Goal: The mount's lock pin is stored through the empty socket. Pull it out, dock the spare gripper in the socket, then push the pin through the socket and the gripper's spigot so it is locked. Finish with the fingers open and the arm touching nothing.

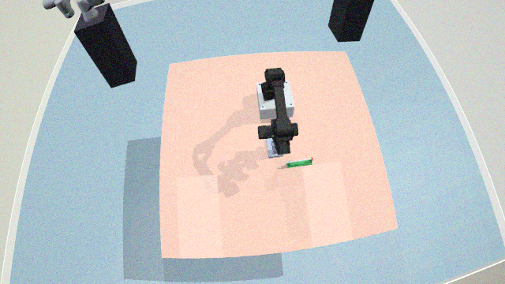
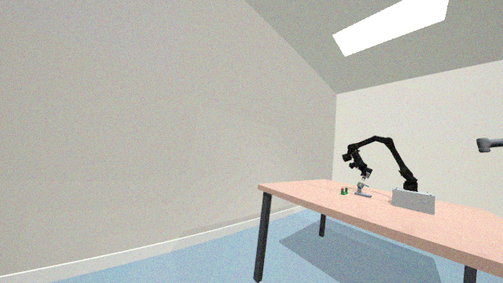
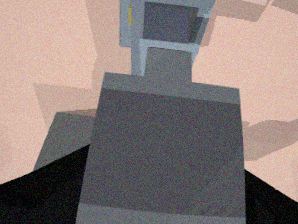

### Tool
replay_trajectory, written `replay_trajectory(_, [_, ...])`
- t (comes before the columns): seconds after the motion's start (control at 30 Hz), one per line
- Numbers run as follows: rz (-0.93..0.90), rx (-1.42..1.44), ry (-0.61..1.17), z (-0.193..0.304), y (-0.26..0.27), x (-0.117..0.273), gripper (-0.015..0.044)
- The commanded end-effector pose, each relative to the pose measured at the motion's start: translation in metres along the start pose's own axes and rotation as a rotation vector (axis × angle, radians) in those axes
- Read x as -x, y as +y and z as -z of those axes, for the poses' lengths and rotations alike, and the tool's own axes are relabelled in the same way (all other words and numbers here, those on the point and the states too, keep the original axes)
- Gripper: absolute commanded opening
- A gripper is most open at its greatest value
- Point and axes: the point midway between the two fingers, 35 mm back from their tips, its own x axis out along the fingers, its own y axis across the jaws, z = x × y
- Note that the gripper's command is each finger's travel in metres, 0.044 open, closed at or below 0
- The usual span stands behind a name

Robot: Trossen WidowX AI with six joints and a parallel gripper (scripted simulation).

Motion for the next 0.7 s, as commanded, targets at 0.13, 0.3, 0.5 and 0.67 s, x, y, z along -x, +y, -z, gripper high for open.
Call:
replay_trajectory(0.13, [-0.008,0.014,0.016,-0.008,-0.001,-0.005,0.0000])
replay_trajectory(0.3, [-0.008,0.016,0.018,-0.011,0.000,-0.011,0.0000])
replay_trajectory(0.5, [-0.008,0.016,0.018,-0.016,0.000,-0.017,0.0000])
replay_trajectory(0.67, [-0.009,0.016,0.018,-0.021,0.000,-0.021,0.0000])
